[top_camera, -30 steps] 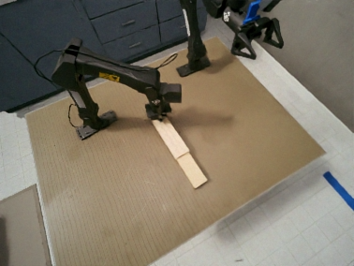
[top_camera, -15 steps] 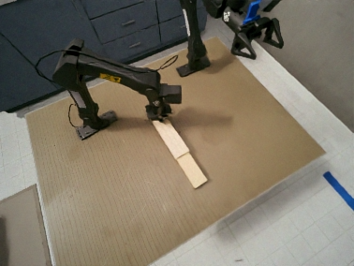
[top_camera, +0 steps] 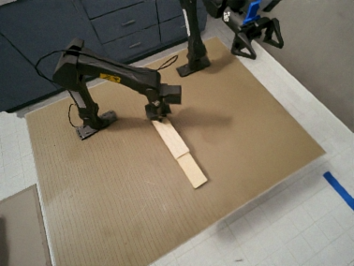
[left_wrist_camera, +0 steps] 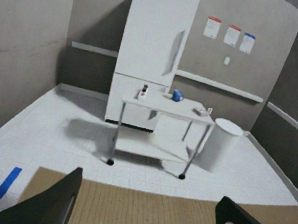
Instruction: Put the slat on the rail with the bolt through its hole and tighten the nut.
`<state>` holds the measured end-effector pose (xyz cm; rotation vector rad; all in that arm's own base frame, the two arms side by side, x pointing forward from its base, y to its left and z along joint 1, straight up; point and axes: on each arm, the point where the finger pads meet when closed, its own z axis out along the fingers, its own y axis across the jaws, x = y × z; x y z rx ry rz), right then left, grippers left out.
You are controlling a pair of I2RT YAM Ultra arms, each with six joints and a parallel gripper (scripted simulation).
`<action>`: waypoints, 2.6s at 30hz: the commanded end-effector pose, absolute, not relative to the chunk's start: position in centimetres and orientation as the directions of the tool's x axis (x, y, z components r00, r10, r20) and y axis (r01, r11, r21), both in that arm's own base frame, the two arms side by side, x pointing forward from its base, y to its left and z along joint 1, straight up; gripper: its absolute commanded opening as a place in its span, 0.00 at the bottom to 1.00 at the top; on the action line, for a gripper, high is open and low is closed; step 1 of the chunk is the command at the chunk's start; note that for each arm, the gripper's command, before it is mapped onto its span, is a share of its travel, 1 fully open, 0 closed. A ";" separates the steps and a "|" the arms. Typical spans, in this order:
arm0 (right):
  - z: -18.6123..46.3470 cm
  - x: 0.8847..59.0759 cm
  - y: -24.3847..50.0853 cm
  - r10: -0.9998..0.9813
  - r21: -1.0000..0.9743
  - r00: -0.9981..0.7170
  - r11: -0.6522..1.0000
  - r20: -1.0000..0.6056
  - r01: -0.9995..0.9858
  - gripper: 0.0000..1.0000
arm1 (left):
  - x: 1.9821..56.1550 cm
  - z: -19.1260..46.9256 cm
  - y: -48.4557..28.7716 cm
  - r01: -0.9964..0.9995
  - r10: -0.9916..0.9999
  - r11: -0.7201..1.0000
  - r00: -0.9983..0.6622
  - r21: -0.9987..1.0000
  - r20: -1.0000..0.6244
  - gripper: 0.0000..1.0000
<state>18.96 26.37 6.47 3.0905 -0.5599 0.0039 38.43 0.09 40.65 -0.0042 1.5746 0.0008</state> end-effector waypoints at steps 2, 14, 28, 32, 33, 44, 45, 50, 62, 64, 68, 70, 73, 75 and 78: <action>8.0 18.8 26.9 -0.347 -0.012 0.938 -0.938 0.003 -0.347 0.12 | 38.1 41.2 0.1 0.000 0.000 1.000 0.012 0.000 -1.000 1.00; 8.9 19.6 26.0 -0.347 -0.014 0.938 -0.938 0.004 -0.347 0.12 | 38.1 41.2 0.1 0.000 0.000 1.000 0.012 0.000 -1.000 1.00; 9.8 20.1 25.2 -0.346 -0.017 0.938 -0.938 0.006 -0.346 0.12 | 38.1 41.2 0.1 0.000 0.000 1.000 0.012 0.000 -1.000 1.00; 9.8 20.1 25.2 -0.347 -0.017 0.938 -0.938 0.006 -0.347 0.12 | 38.1 41.2 0.1 0.000 0.000 1.000 0.012 0.000 -1.000 1.00; 9.8 20.1 25.2 -0.348 -0.017 0.938 -0.937 0.006 -0.348 0.12 | 38.1 41.2 0.1 0.000 0.000 1.000 0.012 0.000 -1.000 1.00; 9.2 20.0 25.3 -0.347 -0.010 0.938 -0.938 0.003 -0.347 0.12 | 38.1 41.2 0.1 0.000 0.000 1.000 0.012 0.000 -1.000 1.00; 9.2 20.0 25.3 -0.347 -0.010 0.938 -0.938 0.003 -0.347 0.12 | 38.1 41.2 0.1 0.000 0.000 1.000 0.012 0.000 -1.000 1.00; 9.4 19.8 25.5 -0.347 -0.013 0.938 -0.938 0.004 -0.347 0.12 | 38.1 41.2 0.1 0.000 0.000 1.000 0.012 0.000 -1.000 1.00; 9.4 18.7 26.2 -0.347 -0.013 0.938 -0.938 0.004 -0.347 0.12 | 38.1 41.2 0.1 0.000 0.000 1.000 0.012 0.000 -1.000 1.00; 9.4 18.5 26.4 -0.347 -0.014 0.938 -0.938 0.003 -0.347 0.12 | 38.1 41.2 0.1 0.000 0.000 1.000 0.012 0.000 -1.000 1.00; 9.8 18.3 26.5 -0.348 -0.018 0.938 -0.937 0.004 -0.348 0.12 | 38.1 41.2 0.1 0.000 0.000 1.000 0.012 0.000 -1.000 1.00; 9.8 18.3 26.5 -0.348 -0.018 0.938 -0.937 0.004 -0.348 0.12 | 38.1 41.2 0.1 0.000 0.000 1.000 0.012 0.000 -1.000 1.00; 9.8 18.3 26.5 -0.348 -0.018 0.938 -0.937 0.004 -0.348 0.12 | 38.1 41.2 0.1 0.000 0.000 1.000 0.012 0.000 -1.000 1.00; 9.8 18.3 26.5 -0.347 -0.018 0.938 -0.938 0.004 -0.347 0.12 | 38.1 41.2 0.1 0.000 0.000 1.000 0.012 0.000 -1.000 1.00; 9.8 18.3 26.5 -0.345 -0.018 0.939 -0.939 0.004 -0.345 0.12 | 38.1 41.2 0.1 0.000 0.000 1.000 0.012 0.000 -1.000 1.00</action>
